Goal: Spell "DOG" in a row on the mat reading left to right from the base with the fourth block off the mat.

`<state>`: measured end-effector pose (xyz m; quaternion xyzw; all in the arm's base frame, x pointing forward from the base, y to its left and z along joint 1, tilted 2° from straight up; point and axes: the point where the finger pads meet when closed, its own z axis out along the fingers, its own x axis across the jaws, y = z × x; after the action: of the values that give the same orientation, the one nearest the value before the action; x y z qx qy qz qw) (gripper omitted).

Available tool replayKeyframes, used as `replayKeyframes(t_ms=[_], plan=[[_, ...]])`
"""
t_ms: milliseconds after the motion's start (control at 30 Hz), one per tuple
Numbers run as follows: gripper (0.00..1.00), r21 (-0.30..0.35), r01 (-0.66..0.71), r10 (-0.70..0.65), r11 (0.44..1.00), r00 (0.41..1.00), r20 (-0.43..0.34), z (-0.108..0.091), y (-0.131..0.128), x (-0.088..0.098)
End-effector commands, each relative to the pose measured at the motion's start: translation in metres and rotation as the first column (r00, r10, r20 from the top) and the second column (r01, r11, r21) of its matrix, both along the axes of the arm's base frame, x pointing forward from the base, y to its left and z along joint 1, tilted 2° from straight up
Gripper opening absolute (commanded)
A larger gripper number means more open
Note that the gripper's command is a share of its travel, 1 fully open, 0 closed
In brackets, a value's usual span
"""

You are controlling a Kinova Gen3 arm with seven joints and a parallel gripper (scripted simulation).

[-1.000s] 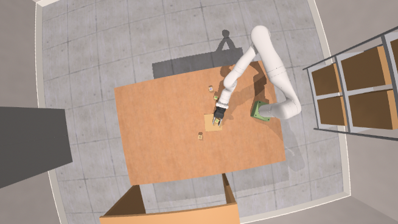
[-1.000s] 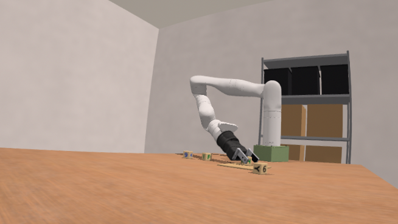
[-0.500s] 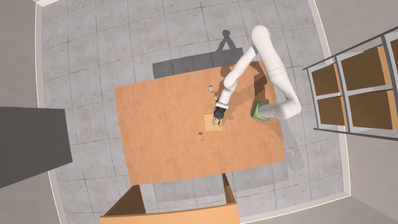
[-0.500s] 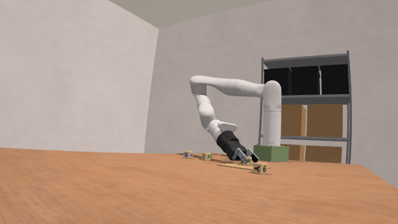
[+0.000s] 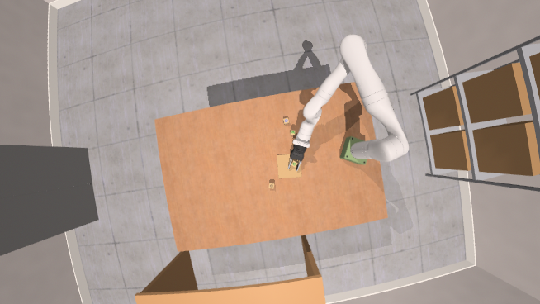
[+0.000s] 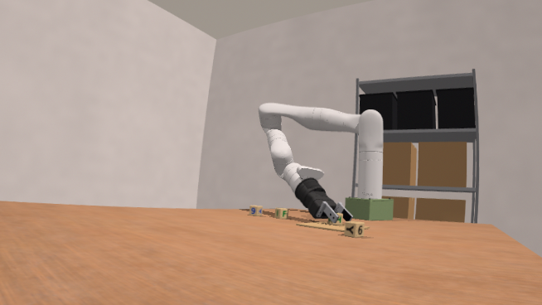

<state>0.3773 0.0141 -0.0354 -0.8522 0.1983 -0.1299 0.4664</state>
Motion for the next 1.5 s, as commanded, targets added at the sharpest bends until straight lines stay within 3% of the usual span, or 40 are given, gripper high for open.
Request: replayKeyframes(t_ms=[0,533,1100,1467], plan=[[0.87,0.000,0.000,0.000,1.000,1.000,0.001,0.000,0.000,0.000],[0.87,0.000,0.000,0.000,1.000,1.000,0.001,0.002,0.000,0.000],[0.87,0.000,0.000,0.000,1.000,1.000,0.001,0.047,0.001,-0.001],[0.87,-0.002,0.000,0.000,1.000,1.000,0.000,0.051,0.001,-0.001]])
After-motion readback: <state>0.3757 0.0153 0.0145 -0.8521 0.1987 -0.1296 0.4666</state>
